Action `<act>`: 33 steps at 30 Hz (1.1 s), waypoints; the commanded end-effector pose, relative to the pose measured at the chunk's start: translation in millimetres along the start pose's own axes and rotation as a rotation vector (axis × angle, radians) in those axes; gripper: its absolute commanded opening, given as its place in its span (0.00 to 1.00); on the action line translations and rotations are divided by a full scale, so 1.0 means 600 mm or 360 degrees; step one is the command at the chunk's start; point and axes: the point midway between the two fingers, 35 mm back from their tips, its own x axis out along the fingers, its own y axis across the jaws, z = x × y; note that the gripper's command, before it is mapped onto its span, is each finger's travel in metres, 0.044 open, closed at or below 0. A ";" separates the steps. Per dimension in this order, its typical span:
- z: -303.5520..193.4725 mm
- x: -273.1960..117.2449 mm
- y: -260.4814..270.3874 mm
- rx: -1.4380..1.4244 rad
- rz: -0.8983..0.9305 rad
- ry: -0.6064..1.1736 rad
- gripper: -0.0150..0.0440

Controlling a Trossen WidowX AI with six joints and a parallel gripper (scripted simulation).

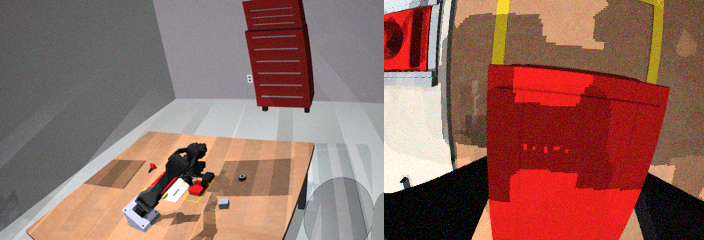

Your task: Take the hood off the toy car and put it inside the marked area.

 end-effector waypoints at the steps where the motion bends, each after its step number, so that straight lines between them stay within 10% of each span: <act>1: 0.000 0.004 -0.001 -0.0008 -0.0005 -0.0001 0.25; 19: 0.000 0.002 0.000 0.0000 0.0000 0.0000 1.00; 33: 0.000 -0.118 0.001 -0.0001 -0.0003 -0.0004 1.00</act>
